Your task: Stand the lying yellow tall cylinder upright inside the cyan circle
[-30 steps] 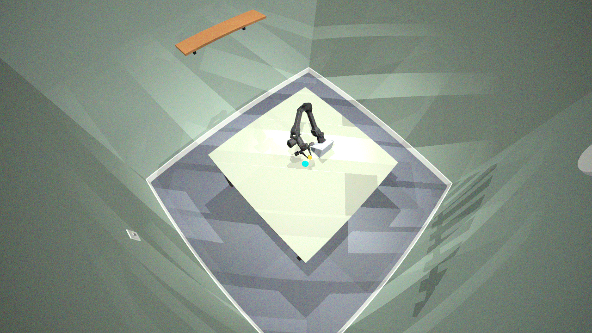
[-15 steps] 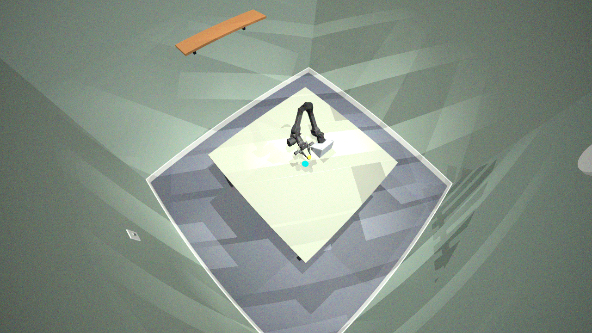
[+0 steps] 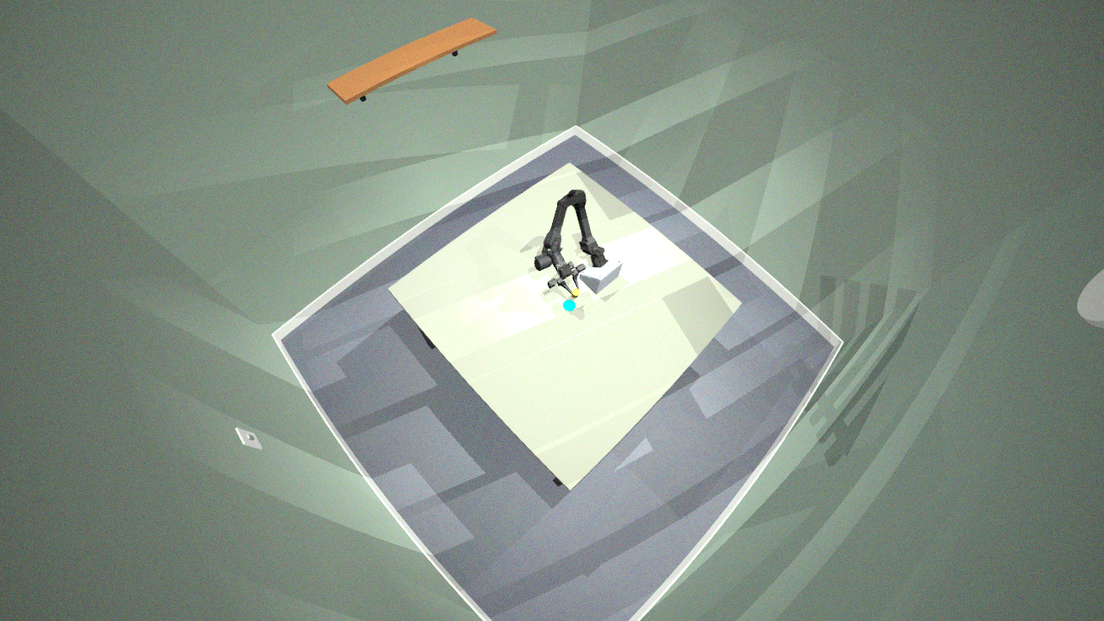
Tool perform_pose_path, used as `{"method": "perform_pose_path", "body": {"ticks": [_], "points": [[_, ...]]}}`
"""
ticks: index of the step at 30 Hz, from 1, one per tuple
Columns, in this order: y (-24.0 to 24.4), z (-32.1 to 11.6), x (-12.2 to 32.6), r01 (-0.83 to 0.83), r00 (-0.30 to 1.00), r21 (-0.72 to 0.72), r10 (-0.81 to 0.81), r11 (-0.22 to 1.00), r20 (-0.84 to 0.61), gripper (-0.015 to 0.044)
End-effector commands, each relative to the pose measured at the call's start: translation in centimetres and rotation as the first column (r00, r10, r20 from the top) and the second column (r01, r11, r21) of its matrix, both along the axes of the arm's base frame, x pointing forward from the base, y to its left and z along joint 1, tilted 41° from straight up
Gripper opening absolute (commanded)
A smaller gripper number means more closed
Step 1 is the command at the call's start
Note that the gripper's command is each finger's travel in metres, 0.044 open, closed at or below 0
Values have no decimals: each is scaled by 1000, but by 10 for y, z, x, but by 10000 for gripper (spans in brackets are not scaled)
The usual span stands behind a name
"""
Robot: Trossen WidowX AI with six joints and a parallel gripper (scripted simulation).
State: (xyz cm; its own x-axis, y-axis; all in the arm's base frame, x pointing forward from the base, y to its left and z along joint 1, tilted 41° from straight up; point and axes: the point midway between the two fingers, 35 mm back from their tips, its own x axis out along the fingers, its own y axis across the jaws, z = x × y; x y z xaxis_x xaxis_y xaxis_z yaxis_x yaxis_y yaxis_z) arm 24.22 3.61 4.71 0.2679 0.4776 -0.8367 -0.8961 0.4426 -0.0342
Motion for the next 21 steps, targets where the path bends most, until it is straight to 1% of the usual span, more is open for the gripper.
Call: {"method": "perform_pose_path", "body": {"ticks": [1,21], "points": [[1,3,0,-10,999,18,9,1000,35,105],[-3,12,0,-44,983,75,30,996,182,105]]}}
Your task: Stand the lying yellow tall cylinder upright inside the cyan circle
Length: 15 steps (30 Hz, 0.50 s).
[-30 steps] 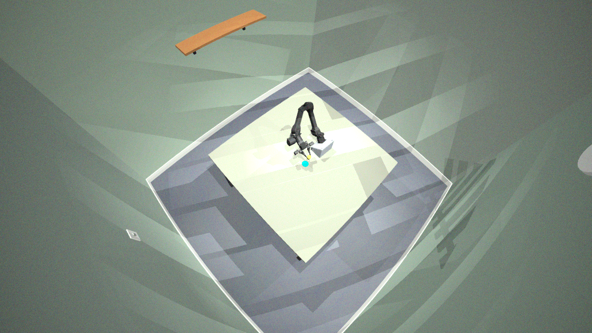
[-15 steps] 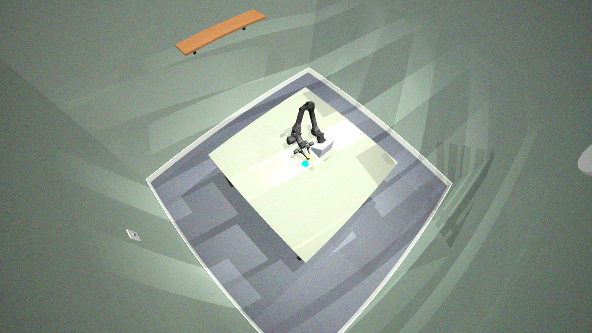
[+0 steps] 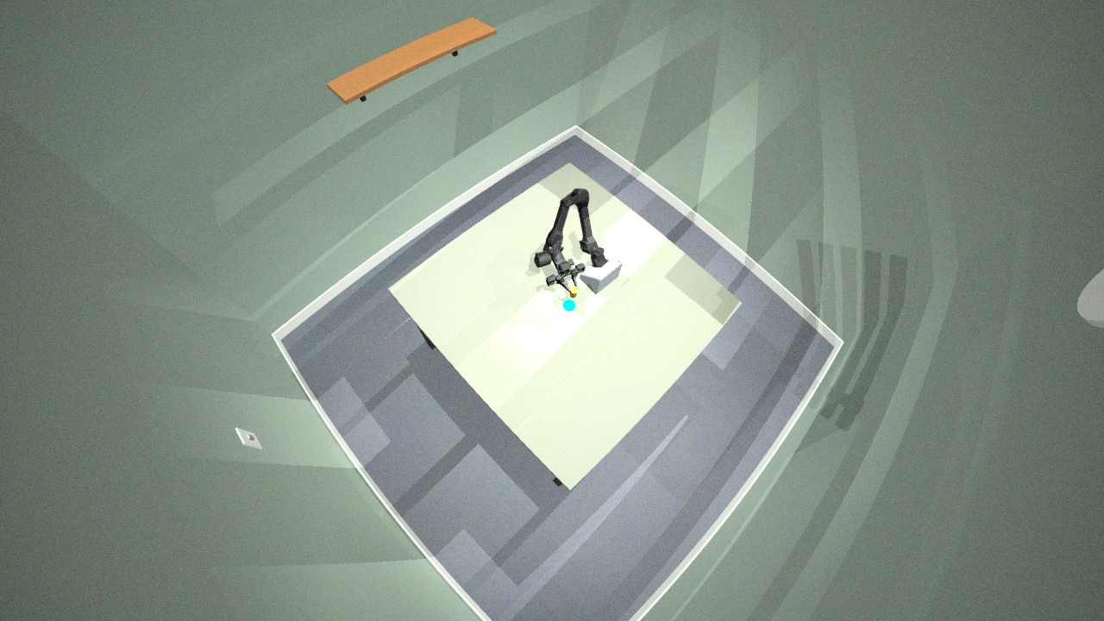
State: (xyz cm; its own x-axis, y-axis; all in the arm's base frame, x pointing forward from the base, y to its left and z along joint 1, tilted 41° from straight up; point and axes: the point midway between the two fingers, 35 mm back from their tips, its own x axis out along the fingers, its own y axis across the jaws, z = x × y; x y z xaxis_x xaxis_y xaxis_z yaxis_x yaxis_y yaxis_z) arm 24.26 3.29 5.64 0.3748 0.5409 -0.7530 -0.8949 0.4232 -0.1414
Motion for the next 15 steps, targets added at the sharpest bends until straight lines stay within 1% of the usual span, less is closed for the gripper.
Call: {"method": "perform_pose_path", "body": {"ticks": [1,15], "points": [[1,3,0,-10,999,13,10,1000,38,105],[-2,10,-1,-30,990,39,25,999,136,105]]}}
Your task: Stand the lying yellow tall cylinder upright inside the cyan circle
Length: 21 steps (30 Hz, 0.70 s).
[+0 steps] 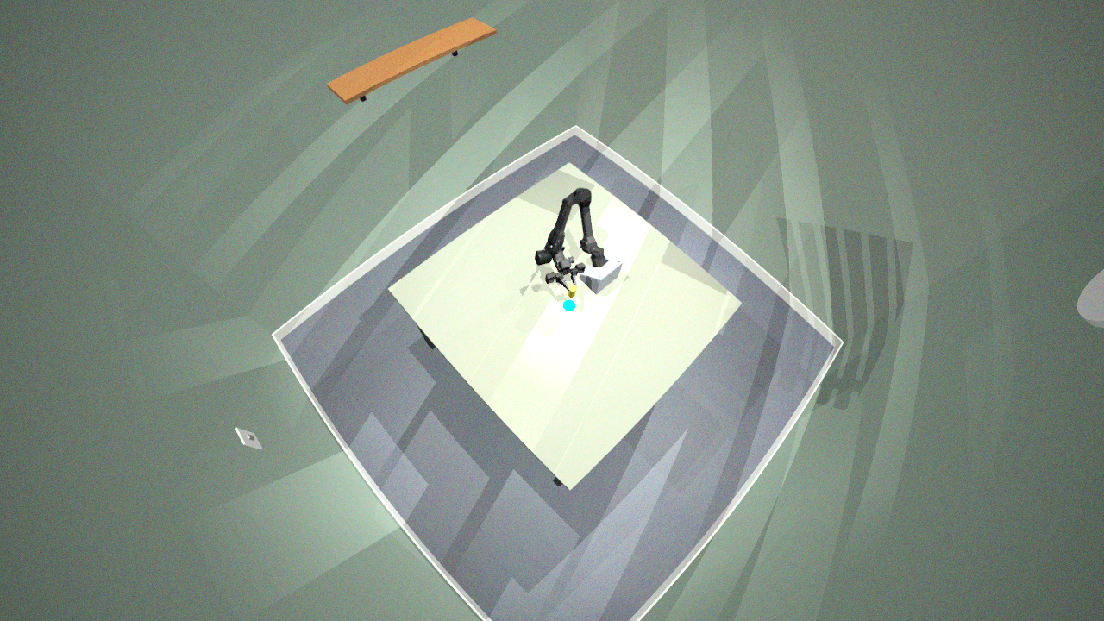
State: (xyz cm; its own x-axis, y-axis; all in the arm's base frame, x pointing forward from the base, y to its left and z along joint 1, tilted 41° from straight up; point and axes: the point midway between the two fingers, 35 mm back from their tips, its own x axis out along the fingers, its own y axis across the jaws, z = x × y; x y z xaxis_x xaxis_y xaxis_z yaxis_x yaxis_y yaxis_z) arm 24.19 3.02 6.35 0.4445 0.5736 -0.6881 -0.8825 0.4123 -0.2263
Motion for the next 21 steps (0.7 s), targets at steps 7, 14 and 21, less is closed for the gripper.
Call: {"method": "perform_pose_path", "body": {"ticks": [7,14,21], "points": [[1,3,0,-8,1000,7,8,1000,24,105],[1,3,0,-8,1000,7,8,1000,24,105],[-7,-6,1,-13,1000,-3,13,1000,23,105]]}}
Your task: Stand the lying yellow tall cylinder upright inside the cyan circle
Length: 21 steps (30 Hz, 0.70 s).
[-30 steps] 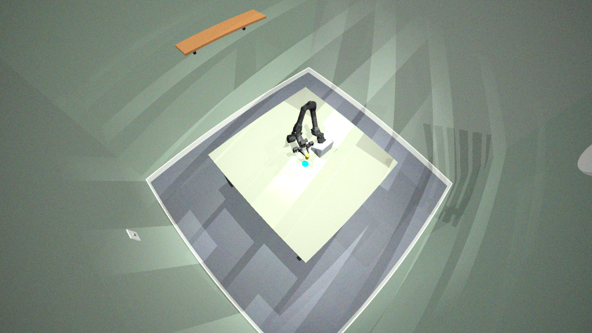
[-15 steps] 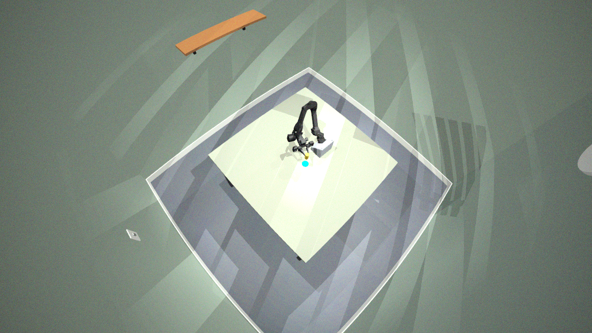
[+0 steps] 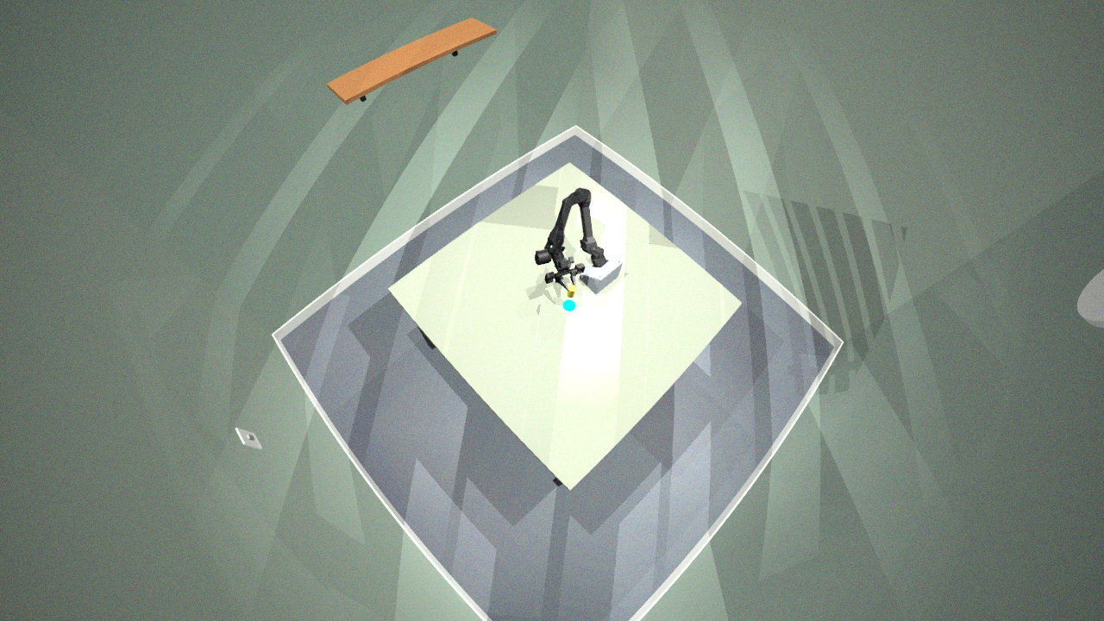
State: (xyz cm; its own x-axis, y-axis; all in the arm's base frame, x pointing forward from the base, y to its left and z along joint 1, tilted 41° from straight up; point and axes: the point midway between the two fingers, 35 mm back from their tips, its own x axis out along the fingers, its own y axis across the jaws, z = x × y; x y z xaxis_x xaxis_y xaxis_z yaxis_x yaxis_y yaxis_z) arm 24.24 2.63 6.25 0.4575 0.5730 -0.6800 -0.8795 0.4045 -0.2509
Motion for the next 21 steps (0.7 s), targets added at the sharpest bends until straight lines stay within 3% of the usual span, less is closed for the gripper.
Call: {"method": "perform_pose_path", "body": {"ticks": [1,21], "points": [[-6,-8,0,-7,1000,0,7,1000,-3,105],[-49,-58,-7,-36,999,-27,36,999,-1,105]]}}
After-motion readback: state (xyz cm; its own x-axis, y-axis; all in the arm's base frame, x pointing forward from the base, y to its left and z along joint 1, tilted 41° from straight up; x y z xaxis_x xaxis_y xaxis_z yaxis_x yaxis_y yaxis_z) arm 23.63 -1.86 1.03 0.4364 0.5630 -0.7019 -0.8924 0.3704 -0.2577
